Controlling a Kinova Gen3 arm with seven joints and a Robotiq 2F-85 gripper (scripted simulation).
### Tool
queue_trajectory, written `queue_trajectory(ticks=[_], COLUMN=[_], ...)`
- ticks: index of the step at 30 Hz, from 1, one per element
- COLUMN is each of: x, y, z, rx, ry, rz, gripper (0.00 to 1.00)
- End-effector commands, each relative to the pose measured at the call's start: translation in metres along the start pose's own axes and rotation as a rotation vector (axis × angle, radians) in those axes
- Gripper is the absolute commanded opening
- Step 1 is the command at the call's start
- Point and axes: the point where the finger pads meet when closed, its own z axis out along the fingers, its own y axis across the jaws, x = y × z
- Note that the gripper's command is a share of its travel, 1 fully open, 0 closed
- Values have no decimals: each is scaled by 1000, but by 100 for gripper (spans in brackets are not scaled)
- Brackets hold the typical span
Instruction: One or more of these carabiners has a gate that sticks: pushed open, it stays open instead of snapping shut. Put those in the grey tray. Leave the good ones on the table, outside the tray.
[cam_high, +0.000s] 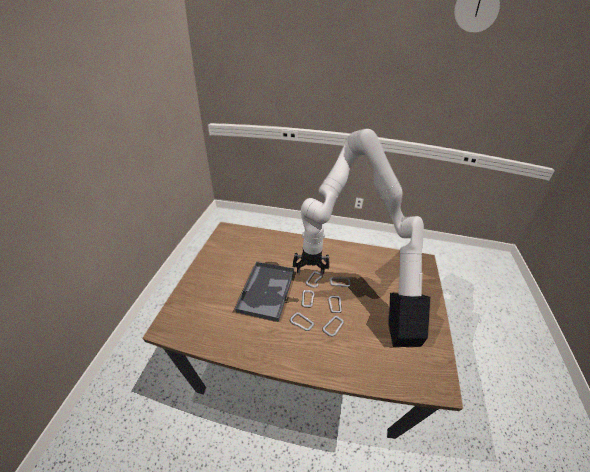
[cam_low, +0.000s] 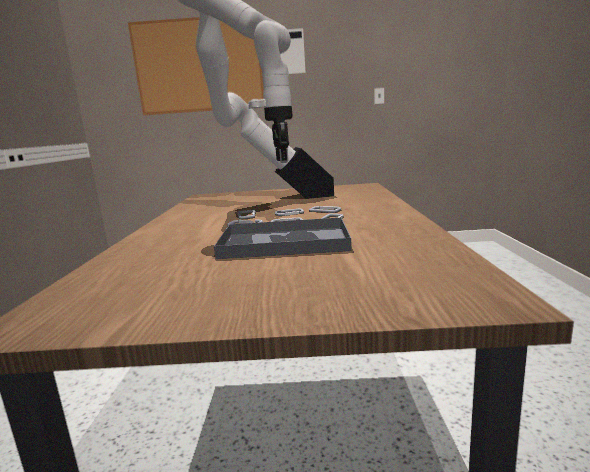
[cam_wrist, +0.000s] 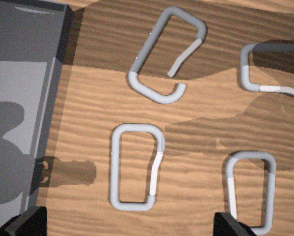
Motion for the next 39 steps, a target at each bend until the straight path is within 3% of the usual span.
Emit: queue_trajectory(ticks=[1, 3, 4, 20, 21, 37, 38, 39], x=[0, 0, -1, -1, -1, -1, -1, -1], y=[0, 0, -2, -2, -1, -1, -1, -1], z=[2, 2, 60, 60, 90, 90, 140, 140], rx=[-3, -3, 0, 0, -5, -5, -3, -3], ry=[2, 2, 0, 0, 2, 2, 1, 1], rz=[-1, -1, 0, 0, -2, -2, -1, -1], gripper=[100, 100, 100, 100, 100, 100, 100, 100])
